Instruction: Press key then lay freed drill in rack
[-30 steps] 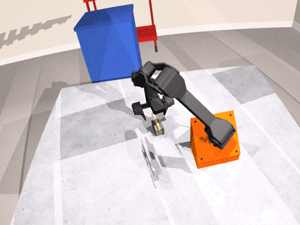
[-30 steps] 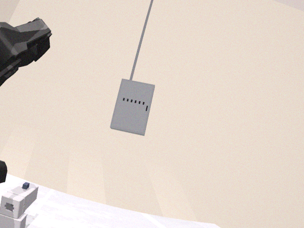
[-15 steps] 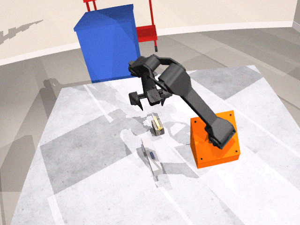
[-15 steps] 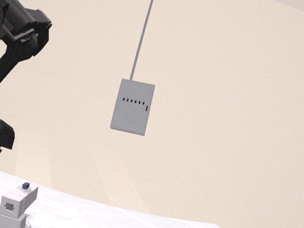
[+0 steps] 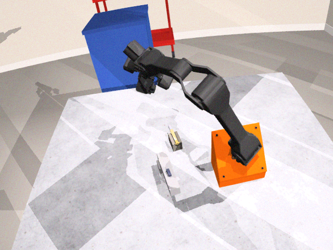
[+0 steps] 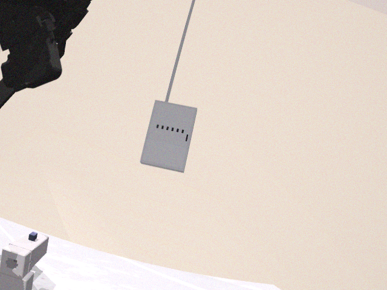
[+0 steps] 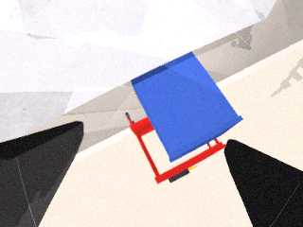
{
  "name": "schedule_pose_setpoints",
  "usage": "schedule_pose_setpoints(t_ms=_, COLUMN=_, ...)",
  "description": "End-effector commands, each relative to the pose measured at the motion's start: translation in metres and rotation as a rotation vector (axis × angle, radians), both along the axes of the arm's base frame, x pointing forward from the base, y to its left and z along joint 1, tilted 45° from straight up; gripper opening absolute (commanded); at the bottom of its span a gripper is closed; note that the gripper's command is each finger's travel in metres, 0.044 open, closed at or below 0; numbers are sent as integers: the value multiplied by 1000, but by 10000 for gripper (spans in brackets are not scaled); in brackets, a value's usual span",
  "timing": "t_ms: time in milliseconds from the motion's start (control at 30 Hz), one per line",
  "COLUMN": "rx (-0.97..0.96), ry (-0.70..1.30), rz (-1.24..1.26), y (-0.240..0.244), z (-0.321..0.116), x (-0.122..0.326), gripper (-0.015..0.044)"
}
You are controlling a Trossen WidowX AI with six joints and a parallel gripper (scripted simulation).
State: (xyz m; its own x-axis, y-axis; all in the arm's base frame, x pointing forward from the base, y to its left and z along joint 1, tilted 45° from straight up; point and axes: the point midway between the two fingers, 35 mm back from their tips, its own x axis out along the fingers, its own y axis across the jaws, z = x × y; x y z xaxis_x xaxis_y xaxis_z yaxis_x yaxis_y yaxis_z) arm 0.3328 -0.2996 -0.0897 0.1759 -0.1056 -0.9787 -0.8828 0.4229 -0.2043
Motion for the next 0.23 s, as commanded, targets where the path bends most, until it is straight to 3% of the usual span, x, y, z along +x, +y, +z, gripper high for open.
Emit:
schedule_pose_setpoints(t_ms=0, rx=-174, ry=-138, rz=-272, y=-39, z=46, x=16, gripper=440)
schedule_pose_setpoints(t_ms=200, rx=-370, ry=-444, rz=-672, y=-88, z=131, x=30, gripper=440)
